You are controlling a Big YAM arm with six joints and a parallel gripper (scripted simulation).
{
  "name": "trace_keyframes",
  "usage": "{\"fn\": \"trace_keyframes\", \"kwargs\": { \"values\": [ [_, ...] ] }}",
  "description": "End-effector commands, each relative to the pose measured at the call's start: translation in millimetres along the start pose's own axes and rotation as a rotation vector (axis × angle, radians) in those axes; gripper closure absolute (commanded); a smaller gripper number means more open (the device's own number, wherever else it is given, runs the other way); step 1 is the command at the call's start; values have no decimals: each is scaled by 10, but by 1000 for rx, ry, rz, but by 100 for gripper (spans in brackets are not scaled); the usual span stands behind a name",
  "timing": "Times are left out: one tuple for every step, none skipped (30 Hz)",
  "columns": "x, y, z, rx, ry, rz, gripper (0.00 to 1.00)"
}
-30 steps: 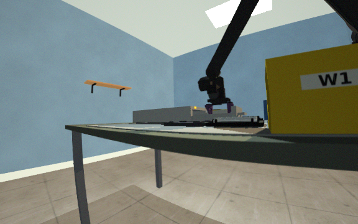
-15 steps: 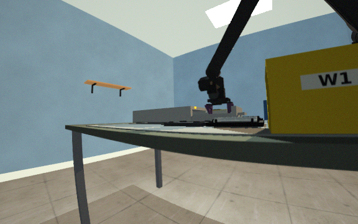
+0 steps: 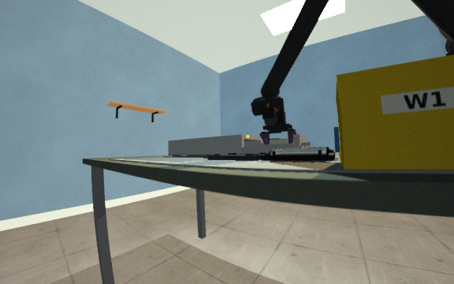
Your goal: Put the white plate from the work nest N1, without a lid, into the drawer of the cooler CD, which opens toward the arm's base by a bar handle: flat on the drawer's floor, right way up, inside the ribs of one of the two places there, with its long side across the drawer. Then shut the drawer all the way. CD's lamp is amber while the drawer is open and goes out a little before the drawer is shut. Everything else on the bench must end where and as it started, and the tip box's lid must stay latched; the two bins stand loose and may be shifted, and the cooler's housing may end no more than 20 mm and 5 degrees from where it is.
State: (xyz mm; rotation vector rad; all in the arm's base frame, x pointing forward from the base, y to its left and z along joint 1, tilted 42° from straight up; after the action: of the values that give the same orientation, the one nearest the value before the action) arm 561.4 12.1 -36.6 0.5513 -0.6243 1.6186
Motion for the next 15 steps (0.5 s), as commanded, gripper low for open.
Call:
{"fn": "trace_keyframes", "kwargs": {
  "values": [
    [70,-26,91,-24,2,11,100],
    [70,-26,91,-24,2,12,100],
    [71,-26,92,-24,2,12,100],
    [72,-27,92,-24,2,12,100],
    [72,-27,93,-25,2,12,100],
    [72,-26,92,-24,2,12,100],
    [72,-26,92,-24,2,12,100],
    [72,-26,92,-24,2,12,100],
    [47,3,61,-11,-1,0,100],
    [46,4,61,-11,-1,0,100],
    [46,4,61,-11,-1,0,100],
    [47,3,62,-11,-1,0,100],
    [47,3,63,-11,-1,0,100],
    [47,3,64,-12,-1,1,100],
    [48,2,64,-12,-1,1,100]
  ]
}}
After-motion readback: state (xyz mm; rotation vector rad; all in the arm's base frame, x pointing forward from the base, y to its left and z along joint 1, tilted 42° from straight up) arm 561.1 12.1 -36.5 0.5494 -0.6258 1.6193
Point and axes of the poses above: the point where the finger pads meet when closed, its own z axis back along the fingers, its own y axis across the jaws, x = y × z, the point moved 10 cm from there along z, back along the fingers, and after that the axes turned 8 degrees about z, right-handed, at the moved point
